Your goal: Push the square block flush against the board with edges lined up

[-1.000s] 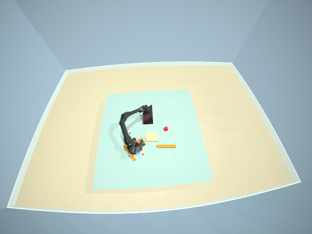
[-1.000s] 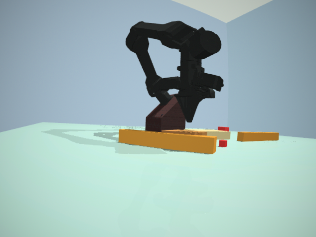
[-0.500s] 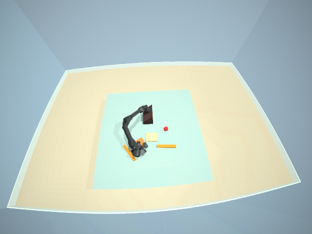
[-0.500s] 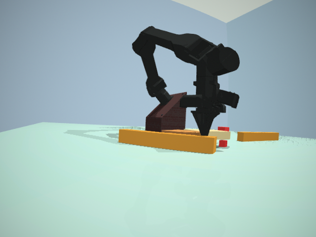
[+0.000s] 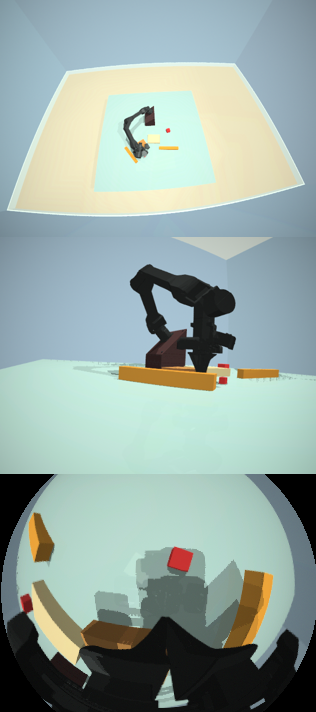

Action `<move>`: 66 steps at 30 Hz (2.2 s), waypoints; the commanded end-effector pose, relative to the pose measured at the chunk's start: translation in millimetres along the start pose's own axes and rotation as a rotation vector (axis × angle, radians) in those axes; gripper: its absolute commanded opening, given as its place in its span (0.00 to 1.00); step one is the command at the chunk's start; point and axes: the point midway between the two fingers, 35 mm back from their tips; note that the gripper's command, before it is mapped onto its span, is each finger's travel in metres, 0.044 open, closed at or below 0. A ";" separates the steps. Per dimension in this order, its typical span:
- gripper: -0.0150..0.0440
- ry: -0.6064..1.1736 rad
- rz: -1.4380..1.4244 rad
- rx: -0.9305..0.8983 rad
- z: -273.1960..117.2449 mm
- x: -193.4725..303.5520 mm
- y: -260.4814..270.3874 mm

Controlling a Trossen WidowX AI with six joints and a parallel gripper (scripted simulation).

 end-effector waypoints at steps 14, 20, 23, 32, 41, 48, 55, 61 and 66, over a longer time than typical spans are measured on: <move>0.25 -0.002 -0.006 -0.001 -0.9 27.9 -1.9; 0.25 -0.002 -0.006 -0.001 -0.8 37.6 -2.3; 0.25 -0.002 -0.006 -0.001 -0.8 42.4 -2.4; 0.25 -0.001 -0.007 -0.001 -0.6 56.9 -2.4; 0.25 0.000 -0.007 -0.001 -0.5 71.6 -1.9; 0.25 0.000 -0.007 -0.002 -0.4 83.2 -1.1; 0.25 0.000 -0.008 -0.002 -0.3 94.7 0.0; 0.25 0.001 -0.008 -0.002 -0.3 104.4 1.2; 0.25 0.001 -0.008 -0.002 -0.2 108.5 1.8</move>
Point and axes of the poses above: the point midway between the two fingers, 35 mm back from their tips, its own z axis out along the fingers, its own y axis across the jaws, x = y × z, and after that the axes turned 1 degree about z, right-handed
